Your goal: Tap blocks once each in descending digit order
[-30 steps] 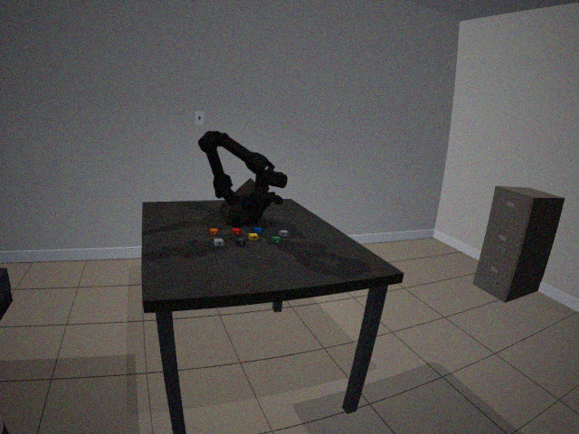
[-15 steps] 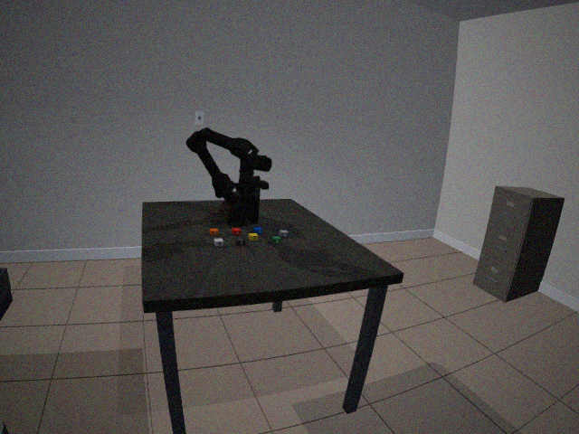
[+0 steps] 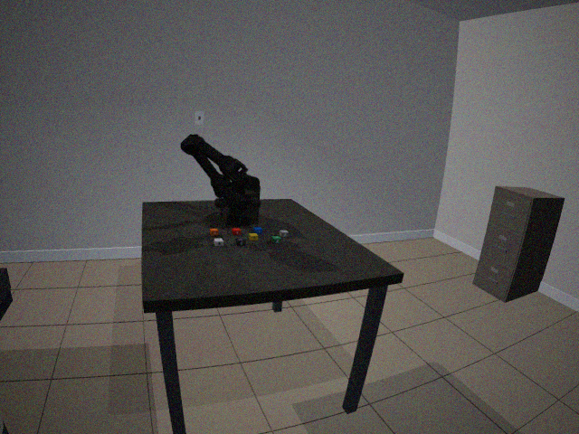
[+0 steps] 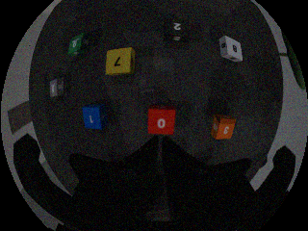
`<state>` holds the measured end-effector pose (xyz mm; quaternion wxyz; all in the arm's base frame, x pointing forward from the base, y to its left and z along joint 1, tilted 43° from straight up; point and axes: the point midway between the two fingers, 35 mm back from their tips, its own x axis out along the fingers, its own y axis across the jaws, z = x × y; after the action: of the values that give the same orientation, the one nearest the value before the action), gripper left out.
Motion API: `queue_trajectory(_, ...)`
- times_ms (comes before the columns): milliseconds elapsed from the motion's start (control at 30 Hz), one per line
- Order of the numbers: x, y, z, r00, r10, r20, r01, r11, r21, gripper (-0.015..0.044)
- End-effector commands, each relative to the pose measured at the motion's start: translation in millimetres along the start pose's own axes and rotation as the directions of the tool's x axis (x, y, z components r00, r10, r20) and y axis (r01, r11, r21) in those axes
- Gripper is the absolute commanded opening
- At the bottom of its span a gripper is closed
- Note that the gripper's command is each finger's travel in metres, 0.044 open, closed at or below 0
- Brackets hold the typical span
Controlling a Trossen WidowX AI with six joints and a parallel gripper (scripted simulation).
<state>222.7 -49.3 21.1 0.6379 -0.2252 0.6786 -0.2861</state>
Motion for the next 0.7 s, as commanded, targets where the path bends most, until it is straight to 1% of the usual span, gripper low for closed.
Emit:
queue_trajectory(0, 5.6, 0.6, 1.4, 1.0, -0.004, 0.01, 0.004, 1.0, -0.008, 0.002)
queue_trajectory(667, 35.2, 0.2, 1.5, 1.0, -0.006, 0.01, 0.006, 1.0, -0.008, 0.002)
